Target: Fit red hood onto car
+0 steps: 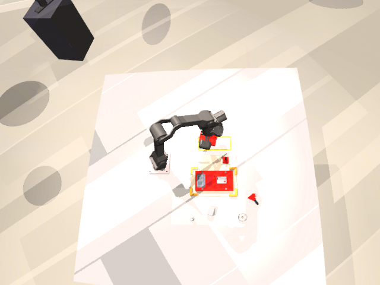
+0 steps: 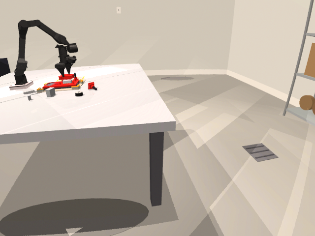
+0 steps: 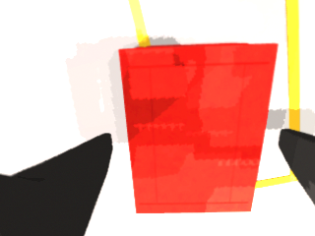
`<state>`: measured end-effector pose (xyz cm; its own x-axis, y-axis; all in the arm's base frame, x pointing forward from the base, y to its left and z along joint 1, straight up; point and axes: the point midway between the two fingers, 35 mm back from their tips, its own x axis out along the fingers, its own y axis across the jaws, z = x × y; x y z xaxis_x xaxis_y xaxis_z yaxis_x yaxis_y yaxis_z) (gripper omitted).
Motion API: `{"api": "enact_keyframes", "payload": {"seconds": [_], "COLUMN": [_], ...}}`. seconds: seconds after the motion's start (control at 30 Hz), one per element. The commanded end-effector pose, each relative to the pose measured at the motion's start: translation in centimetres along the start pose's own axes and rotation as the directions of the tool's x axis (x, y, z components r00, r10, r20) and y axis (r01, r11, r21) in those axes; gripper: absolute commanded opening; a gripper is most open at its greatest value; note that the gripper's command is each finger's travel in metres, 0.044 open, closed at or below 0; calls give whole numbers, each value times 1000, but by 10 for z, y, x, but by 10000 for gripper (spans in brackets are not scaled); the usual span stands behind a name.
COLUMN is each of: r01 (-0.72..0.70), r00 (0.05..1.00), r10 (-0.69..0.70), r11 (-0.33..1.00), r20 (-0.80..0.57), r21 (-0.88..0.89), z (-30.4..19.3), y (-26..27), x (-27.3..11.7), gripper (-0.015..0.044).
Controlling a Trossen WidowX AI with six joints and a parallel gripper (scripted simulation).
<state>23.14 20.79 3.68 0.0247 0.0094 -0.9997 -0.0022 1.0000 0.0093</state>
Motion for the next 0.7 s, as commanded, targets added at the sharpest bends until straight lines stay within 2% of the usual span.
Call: {"api": "enact_keyframes", "payload": {"seconds": [0.0,0.67], "r01": [-2,-2], "r00": [1000,1000], "r10": [2,2], "r11": [1000,1000], "r20": [-4,-4], "r21": [1,1], "z": [-1,-1], "y": [0,0], "x": [3,13], "gripper": [440,440]}}
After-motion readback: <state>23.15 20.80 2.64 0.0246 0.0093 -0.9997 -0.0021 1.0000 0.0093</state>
